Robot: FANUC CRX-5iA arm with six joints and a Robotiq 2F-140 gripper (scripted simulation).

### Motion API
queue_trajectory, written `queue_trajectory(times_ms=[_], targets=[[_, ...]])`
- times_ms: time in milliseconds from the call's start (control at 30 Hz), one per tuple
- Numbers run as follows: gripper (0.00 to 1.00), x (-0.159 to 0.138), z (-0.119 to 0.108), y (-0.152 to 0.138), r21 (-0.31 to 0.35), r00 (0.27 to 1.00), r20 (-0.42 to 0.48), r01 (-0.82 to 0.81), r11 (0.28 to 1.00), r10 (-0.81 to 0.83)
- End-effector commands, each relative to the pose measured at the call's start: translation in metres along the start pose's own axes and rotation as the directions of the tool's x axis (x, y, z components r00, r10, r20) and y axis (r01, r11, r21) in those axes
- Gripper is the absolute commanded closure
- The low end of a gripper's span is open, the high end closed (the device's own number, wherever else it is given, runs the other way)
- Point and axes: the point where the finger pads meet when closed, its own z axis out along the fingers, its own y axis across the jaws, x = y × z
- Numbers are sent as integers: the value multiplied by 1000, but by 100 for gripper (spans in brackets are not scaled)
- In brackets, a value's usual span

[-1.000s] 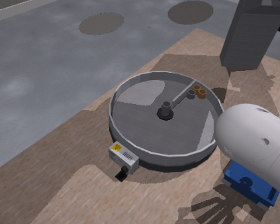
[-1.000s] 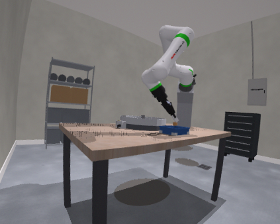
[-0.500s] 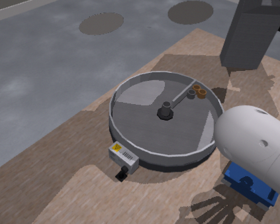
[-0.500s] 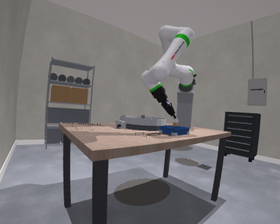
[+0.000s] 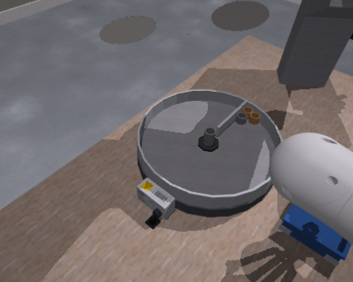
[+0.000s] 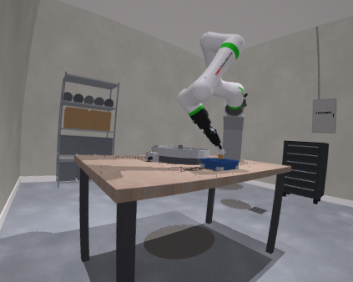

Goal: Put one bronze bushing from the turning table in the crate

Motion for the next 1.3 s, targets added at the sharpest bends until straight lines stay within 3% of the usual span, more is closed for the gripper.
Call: queue_trajectory(times_ms=[0, 733, 1267], targets=[[100, 0, 0, 0, 0, 1000, 0, 0, 1000, 0], [100, 4, 4, 0, 0, 1000, 0, 0, 1000, 0], [100, 20, 23, 0, 0, 1000, 0, 0, 1000, 0]])
